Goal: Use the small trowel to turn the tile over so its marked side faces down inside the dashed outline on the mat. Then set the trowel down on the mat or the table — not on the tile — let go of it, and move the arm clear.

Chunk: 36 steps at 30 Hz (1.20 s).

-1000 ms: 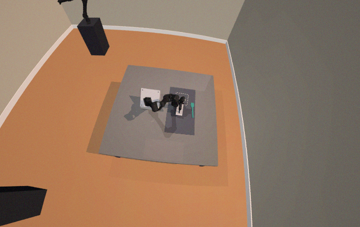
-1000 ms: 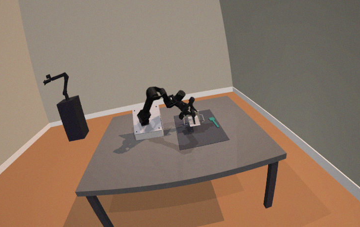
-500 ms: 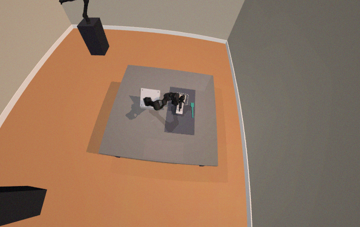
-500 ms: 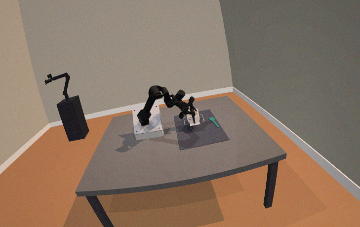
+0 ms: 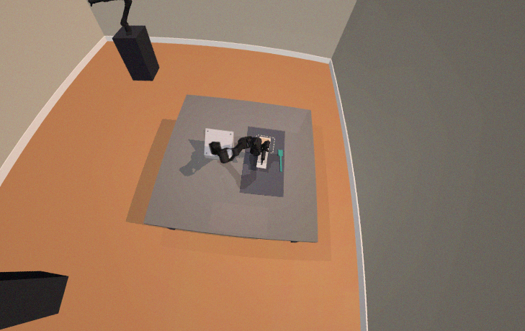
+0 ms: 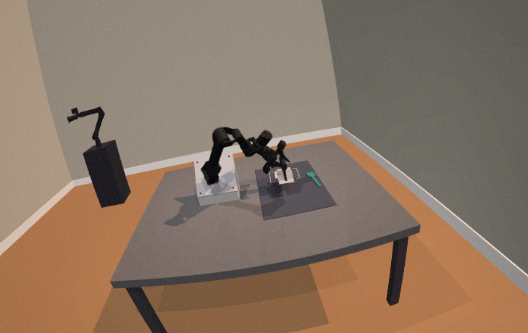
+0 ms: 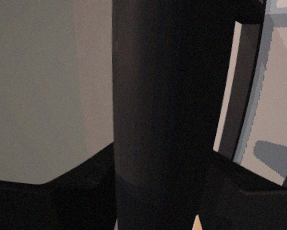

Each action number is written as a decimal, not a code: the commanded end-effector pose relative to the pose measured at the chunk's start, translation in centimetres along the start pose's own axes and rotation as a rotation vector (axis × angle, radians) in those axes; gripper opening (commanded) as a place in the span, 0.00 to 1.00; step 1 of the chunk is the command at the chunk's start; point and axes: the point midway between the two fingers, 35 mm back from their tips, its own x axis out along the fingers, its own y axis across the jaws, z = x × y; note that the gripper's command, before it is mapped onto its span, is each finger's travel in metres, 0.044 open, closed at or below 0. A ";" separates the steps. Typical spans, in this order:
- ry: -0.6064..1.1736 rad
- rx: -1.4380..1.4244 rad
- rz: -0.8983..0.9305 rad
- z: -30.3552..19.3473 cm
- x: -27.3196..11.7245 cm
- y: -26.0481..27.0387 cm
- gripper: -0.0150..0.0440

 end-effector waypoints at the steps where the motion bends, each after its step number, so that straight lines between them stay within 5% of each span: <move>1: 0.008 -0.003 0.013 0.9 -0.5 0.7 0.25; 36: 0.007 -0.004 0.013 3.4 -1.4 1.4 0.25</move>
